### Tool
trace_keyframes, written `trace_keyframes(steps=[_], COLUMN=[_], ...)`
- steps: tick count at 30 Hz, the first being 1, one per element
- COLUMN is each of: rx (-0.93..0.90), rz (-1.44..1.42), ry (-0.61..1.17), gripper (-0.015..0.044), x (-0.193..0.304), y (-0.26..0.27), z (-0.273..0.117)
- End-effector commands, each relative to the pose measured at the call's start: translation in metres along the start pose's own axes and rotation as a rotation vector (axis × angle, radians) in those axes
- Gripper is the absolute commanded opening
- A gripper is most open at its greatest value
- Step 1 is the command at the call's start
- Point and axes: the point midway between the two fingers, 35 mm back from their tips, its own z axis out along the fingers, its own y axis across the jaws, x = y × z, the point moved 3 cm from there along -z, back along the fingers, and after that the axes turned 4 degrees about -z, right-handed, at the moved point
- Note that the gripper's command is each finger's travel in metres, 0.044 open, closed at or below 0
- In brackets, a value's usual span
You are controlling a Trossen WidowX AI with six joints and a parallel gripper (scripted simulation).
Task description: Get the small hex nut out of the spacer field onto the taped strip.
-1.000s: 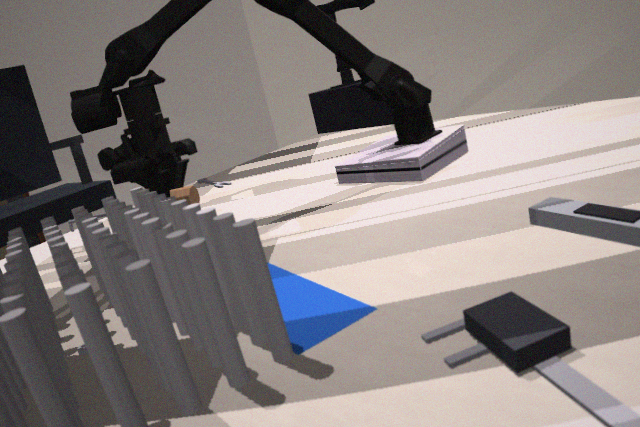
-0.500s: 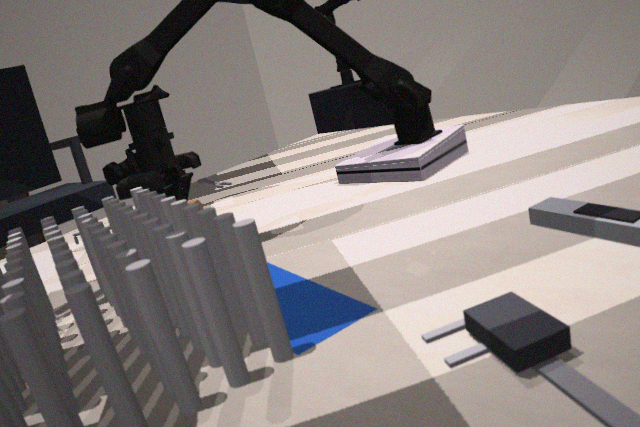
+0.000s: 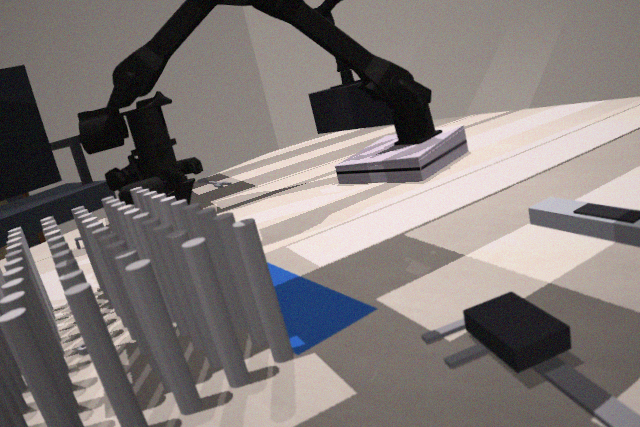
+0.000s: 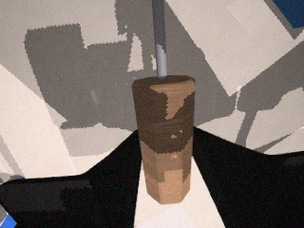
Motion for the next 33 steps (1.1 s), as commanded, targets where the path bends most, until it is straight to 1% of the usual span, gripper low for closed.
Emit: trace_keyframes(steps=[1, 14, 15, 18, 19, 33], rx=[0.000, 0.000, 0.000, 0.000, 0.000, 0.000], rz=[0.000, 0.000, 0.000, 0.000, 0.000, 0.000], ry=[0.000, 0.000, 0.000, 0.000, 0.000, 0.000], gripper=[0.0105, 0.0440, 0.0440, 0.0440, 0.0440, 0.0440], x=[0.000, 0.000, -0.001, -0.001, -0.001, 0.000], y=[0.000, 0.000, 0.000, 0.000, 0.000, 0.000], z=[0.000, -0.003, -0.011, -0.059, -0.067, -0.070])
